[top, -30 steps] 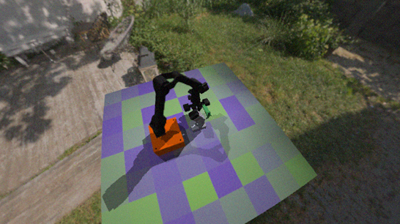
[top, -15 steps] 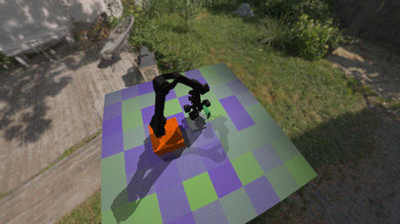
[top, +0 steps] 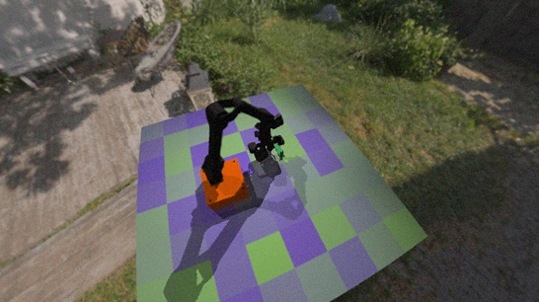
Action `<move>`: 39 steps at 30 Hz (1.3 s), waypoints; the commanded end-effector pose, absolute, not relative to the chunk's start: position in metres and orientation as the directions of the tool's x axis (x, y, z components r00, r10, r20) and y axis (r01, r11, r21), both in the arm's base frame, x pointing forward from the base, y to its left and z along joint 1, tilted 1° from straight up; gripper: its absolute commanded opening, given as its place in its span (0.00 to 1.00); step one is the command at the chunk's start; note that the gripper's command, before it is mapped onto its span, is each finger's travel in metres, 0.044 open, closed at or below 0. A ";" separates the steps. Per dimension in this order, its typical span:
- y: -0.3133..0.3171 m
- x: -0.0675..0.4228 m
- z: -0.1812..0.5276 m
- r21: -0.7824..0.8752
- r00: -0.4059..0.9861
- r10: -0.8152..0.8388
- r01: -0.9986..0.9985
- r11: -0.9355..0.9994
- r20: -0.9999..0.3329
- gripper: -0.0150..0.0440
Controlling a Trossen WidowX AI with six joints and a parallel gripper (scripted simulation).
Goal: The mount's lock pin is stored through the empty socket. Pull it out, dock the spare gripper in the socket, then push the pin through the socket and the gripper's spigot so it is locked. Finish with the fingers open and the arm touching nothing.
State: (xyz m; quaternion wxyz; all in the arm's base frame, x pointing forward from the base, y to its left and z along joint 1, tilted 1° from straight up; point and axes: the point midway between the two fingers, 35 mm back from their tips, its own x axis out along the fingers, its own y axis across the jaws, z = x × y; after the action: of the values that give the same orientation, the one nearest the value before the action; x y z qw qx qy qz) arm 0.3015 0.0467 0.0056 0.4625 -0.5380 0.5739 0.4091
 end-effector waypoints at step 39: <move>0.073 0.299 0.043 -0.012 -0.007 -0.246 -0.997 0.075 -0.969 0.59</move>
State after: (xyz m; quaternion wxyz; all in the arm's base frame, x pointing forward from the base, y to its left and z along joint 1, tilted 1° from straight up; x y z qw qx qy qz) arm 0.2988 0.0680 0.0364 0.4523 -0.5399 0.5765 0.4141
